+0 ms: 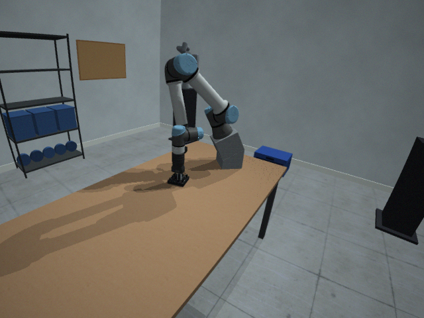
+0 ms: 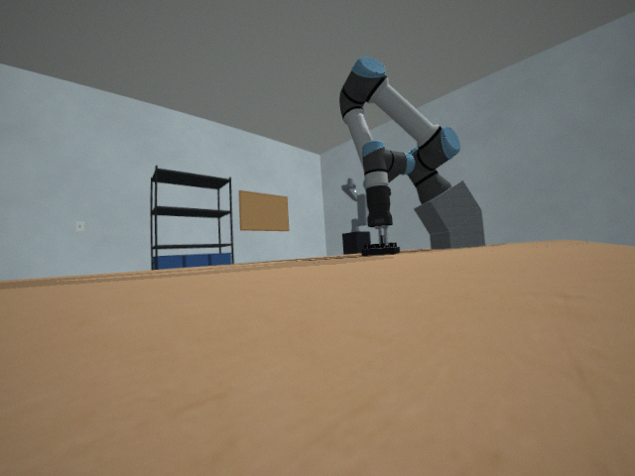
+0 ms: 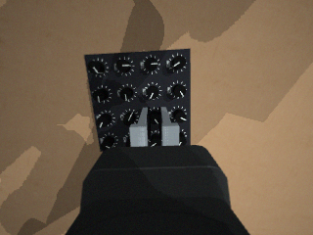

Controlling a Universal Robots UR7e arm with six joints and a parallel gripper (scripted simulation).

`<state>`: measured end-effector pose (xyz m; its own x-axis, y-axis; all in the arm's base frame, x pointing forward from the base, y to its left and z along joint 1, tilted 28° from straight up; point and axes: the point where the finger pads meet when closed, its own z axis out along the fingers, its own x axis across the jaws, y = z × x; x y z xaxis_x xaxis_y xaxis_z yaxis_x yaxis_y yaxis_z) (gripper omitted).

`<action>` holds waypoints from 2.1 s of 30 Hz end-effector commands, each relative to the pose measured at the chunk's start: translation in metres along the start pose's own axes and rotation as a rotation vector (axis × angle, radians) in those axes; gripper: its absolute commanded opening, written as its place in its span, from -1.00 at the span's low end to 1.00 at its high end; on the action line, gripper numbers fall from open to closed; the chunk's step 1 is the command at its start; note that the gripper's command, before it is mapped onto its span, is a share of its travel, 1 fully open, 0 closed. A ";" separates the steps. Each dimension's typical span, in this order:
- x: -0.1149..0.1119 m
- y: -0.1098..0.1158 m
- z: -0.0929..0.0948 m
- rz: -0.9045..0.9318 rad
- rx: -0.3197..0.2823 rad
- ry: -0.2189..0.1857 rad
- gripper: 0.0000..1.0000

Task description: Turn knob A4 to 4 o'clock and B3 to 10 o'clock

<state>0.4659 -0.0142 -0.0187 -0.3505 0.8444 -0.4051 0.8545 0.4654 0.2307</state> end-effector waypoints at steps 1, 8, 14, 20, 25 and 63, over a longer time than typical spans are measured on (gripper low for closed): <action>0.000 0.000 0.000 -0.013 -0.001 -0.001 -0.40; 0.000 0.000 0.000 -0.052 -0.001 -0.001 -0.40; 0.000 0.000 0.000 -0.085 -0.001 -0.001 -0.40; 0.000 0.000 0.000 -0.150 -0.001 -0.001 -0.40; 0.000 0.000 0.000 -0.218 -0.001 -0.001 -0.40; 0.000 0.000 0.000 -0.862 -0.001 -0.001 -0.40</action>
<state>0.4660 -0.0142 -0.0186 -0.8576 0.2546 -0.4469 0.3448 0.9293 -0.1324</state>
